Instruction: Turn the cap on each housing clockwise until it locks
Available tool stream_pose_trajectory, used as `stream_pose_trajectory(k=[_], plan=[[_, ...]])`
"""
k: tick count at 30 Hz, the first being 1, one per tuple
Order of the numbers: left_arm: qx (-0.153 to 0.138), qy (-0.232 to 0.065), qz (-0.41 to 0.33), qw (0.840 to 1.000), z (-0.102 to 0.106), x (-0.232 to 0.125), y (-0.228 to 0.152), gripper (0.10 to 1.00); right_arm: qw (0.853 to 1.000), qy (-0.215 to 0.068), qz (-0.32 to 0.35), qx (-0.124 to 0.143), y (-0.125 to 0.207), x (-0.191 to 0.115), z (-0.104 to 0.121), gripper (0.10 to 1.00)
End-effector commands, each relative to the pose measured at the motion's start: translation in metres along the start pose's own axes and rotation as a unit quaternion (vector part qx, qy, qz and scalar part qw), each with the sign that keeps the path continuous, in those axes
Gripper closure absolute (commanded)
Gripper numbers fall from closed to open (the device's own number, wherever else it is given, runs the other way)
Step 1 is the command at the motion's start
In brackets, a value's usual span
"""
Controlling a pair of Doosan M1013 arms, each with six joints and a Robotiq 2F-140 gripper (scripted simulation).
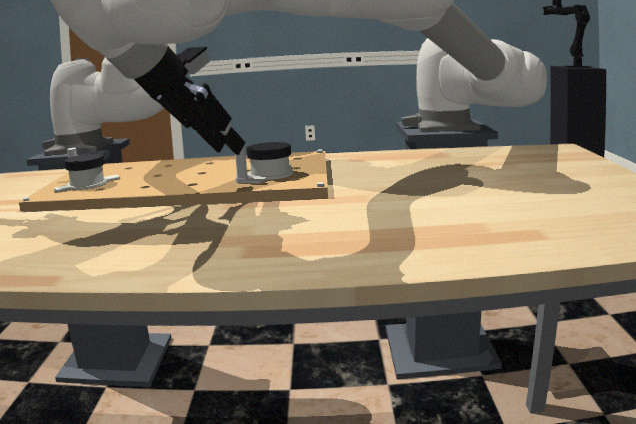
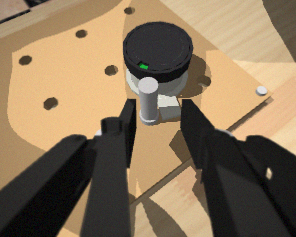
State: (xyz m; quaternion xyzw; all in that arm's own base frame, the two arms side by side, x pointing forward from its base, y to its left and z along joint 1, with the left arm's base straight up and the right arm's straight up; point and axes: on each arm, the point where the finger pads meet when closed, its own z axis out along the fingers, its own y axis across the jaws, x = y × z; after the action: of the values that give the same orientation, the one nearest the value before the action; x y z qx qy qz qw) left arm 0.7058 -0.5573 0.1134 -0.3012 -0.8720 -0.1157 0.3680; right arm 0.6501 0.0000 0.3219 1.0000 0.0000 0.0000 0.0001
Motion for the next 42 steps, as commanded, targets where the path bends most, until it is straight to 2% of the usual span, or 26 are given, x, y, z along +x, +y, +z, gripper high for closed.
stream_pose_trajectory(k=[1,17,42], plan=[[0.014,0.007,-0.030,0.999,-0.006,-0.010,-0.009,0.759,1.000,0.001,0.000,0.000,0.000,0.000,-0.001,0.098],[0.011,0.000,-0.025,1.000,-0.009,-0.008,-0.008,0.759,1.000,0.001,0.000,0.000,0.000,0.000,-0.001,0.098],[0.010,-0.004,-0.024,1.000,0.034,-0.007,-0.008,0.759,1.000,0.001,0.000,0.000,0.000,0.000,-0.001,0.098]])
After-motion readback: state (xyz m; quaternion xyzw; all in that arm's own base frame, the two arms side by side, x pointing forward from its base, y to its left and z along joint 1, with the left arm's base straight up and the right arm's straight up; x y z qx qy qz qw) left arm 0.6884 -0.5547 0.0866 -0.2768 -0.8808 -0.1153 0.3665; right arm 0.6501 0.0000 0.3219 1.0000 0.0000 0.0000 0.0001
